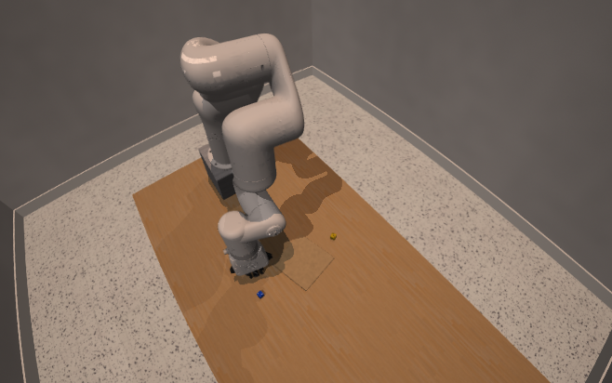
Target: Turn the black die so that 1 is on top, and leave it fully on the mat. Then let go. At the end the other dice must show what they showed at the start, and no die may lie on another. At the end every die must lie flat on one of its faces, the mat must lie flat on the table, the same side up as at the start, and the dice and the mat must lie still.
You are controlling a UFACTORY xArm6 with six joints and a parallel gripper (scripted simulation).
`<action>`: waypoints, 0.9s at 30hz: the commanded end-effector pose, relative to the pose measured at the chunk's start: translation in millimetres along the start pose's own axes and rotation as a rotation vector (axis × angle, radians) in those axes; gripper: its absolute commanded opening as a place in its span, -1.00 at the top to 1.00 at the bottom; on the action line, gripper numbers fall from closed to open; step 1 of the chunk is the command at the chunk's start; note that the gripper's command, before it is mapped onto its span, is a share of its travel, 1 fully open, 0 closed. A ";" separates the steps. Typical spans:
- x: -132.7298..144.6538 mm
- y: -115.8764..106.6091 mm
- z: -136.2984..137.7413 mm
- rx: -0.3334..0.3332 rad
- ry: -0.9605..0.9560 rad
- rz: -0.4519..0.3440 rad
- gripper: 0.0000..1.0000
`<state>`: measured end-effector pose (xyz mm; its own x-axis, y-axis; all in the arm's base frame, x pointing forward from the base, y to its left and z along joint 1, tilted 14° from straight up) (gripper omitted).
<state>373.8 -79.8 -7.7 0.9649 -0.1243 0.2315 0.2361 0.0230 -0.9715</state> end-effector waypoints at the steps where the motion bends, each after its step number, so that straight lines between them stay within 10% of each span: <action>1: 0.9 -0.6 0.0 0.000 0.000 -0.002 0.38; 9: 0.9 -0.6 0.0 0.000 0.000 -0.002 0.38; 10: 0.9 -0.6 0.0 0.000 0.000 -0.002 0.78; 27: 0.9 -0.6 0.0 0.000 0.000 -0.002 0.78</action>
<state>373.8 -79.8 -7.6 0.9649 -0.1243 0.2315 0.2361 0.0230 -0.9715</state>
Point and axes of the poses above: the point where the finger pads meet when closed, its own y axis out along the fingers, its own z axis across the jaws, x = y × z, the point moved 5 cm from there along -y, back along the fingers, and after that the axes turned 1 degree about y, right-handed, at the moved point
